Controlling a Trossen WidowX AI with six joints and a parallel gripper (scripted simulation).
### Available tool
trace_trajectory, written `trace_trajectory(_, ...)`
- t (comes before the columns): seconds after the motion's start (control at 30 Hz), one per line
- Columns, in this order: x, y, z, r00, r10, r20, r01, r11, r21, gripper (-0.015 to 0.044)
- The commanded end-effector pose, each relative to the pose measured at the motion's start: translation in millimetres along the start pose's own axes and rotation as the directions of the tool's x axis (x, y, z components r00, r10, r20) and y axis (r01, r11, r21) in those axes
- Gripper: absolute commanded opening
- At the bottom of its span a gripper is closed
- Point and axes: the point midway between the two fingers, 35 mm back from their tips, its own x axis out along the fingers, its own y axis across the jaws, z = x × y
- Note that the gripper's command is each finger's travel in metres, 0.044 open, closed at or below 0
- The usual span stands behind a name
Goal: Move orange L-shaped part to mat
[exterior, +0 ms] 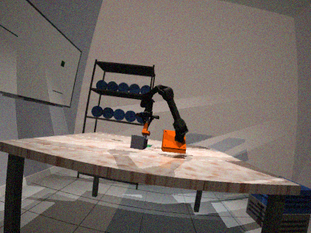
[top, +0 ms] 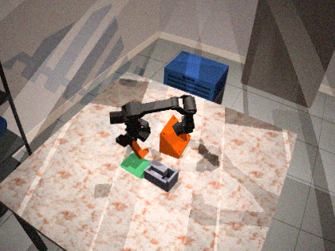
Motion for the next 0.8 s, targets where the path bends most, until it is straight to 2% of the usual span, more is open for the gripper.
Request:
trace_trajectory(0.0,4,0,-1,1.000,0.001,-0.002,-0.001,1.000,-0.007,0.0000)
trace_trajectory(0.77,41,0,-1,1.000,0.001,-0.001,-0.001,1.000,-0.007,0.0000)
